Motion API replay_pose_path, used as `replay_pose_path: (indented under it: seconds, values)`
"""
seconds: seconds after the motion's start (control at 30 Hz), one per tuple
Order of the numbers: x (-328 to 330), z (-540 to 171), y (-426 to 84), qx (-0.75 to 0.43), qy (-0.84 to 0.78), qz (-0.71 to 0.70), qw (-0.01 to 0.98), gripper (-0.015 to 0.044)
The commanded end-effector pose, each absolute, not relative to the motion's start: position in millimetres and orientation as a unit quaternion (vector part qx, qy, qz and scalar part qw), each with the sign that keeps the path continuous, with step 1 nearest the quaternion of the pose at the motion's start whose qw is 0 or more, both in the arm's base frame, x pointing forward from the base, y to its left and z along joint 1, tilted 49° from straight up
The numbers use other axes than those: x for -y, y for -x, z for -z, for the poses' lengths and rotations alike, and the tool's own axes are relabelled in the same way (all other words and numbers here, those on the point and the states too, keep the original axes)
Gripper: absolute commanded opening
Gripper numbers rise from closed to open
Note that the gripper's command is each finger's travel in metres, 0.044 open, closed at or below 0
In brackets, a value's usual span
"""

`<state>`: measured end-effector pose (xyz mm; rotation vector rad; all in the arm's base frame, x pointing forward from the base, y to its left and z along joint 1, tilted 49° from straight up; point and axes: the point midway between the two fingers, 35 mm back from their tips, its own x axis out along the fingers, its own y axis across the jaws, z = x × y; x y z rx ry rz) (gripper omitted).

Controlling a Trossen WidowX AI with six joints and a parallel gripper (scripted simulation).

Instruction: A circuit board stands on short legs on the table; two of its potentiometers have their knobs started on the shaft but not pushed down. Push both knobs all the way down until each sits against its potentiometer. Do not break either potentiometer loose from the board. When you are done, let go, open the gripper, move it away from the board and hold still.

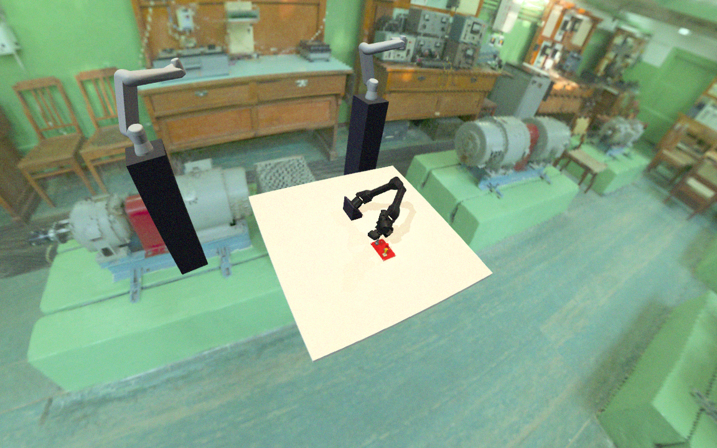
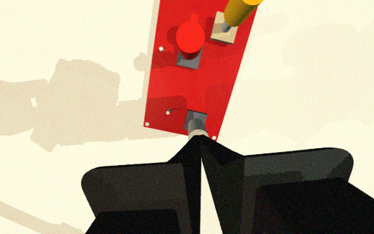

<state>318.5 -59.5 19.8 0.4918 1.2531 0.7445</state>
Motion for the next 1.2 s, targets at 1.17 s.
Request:
replay_pose_path:
  seconds: [1.17]
  values:
    - [53.2, -15.8, -320.6, -0.565, -0.223, -0.338, 0.719, 0.0000]
